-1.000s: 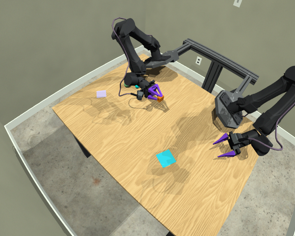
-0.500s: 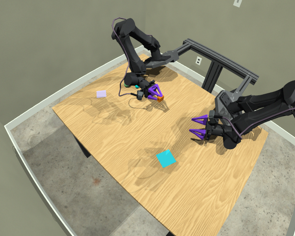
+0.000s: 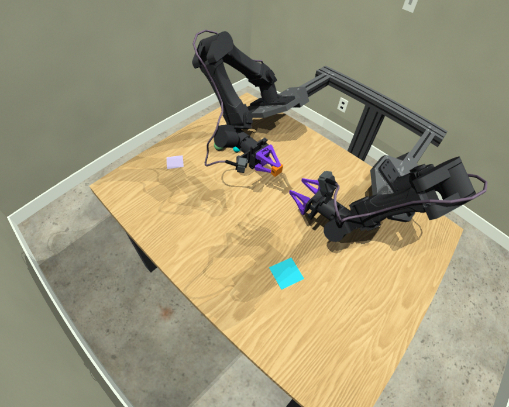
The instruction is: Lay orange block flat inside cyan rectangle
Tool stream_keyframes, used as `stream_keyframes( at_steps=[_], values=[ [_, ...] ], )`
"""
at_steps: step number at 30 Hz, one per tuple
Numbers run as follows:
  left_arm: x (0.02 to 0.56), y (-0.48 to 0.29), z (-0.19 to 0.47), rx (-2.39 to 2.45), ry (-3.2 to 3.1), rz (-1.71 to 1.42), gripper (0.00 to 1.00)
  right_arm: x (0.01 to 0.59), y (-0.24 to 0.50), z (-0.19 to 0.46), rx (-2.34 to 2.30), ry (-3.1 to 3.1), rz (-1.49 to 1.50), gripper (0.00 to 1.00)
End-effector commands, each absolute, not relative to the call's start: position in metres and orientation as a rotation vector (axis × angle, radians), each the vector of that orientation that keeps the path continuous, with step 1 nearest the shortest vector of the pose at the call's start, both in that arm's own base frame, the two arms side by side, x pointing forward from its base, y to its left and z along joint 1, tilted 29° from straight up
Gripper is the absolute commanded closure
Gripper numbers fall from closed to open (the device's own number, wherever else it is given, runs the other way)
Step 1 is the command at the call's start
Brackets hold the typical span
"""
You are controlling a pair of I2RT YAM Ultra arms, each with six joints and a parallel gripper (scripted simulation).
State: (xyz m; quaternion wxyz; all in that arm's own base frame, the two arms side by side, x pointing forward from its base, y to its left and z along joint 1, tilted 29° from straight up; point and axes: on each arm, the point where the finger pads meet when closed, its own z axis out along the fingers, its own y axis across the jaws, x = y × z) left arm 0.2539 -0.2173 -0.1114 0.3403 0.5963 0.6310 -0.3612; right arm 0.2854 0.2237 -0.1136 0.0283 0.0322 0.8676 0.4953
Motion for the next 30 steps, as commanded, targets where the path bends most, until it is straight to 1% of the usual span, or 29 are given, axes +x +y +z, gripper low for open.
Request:
stream_keyframes(
  at_steps=[1,15,30],
  values=[
    [0.252,-0.242,-0.121,1.576,1.546,-1.029,0.36,0.296,0.235,-0.098,0.021,2.620,1.562,0.73],
    [0.254,-0.245,-0.127,1.588,1.546,-1.024,0.36,0.296,0.235,-0.098,0.021,2.620,1.562,0.73],
    [0.253,-0.266,-0.136,1.590,1.542,-1.014,0.36,0.296,0.235,-0.098,0.021,2.620,1.562,0.73]
  ],
)
